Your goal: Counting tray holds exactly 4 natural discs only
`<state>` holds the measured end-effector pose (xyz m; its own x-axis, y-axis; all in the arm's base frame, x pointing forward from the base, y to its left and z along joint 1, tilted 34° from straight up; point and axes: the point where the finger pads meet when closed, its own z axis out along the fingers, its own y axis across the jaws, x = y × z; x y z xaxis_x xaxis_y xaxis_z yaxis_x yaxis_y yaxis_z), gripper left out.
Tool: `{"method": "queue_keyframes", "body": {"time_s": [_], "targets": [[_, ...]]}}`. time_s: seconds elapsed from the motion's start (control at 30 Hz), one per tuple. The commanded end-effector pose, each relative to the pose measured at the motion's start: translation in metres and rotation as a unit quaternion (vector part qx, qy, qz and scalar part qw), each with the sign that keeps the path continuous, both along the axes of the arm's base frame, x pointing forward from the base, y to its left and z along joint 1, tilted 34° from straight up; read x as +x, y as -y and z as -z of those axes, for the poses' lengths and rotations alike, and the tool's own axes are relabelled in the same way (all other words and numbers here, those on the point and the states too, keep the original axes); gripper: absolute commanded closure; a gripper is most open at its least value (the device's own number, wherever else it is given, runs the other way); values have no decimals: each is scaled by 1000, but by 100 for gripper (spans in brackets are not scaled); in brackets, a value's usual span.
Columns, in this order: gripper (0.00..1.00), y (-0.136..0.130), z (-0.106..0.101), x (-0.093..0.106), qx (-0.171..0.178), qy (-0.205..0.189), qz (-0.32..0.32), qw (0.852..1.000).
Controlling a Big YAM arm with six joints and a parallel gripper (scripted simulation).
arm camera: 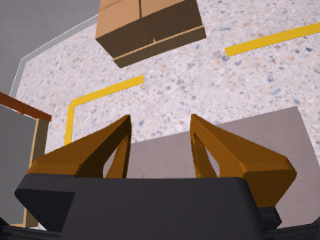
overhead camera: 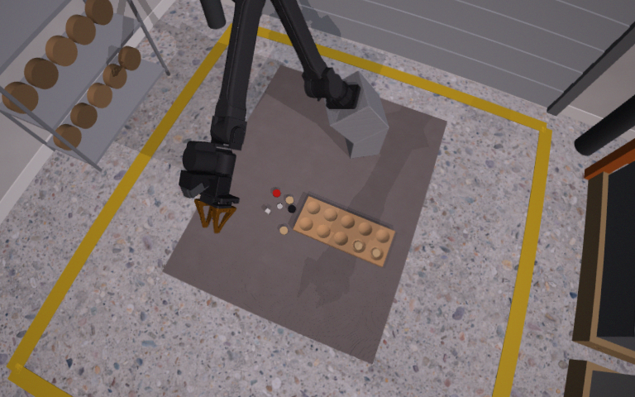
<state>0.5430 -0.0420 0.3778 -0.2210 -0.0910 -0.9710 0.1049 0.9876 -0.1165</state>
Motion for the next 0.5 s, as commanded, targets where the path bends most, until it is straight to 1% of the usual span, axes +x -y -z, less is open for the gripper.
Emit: {"method": "queue_keyframes", "body": {"time_s": [0.0,0.1,0.13,0.2,0.27,0.3,0.33,0.37,0.4,0.47], "targets": [[55,-8,-37,3,-9,35,-10,999],[55,-8,-37,3,-9,35,-10,999],[55,24,55,3,-34,-59,26,997],[55,24,55,3,-34,-59,26,997],[55,24,51,4,-34,-50,26,998],[55,20,51,5,-34,-50,21,998],[55,10,29,12,-35,-31,13,999],[55,8,14,11,-36,-18,11,999],[55,9,3,6,-36,-7,12,999],[55,11,3,5,-36,-8,15,999]]}}
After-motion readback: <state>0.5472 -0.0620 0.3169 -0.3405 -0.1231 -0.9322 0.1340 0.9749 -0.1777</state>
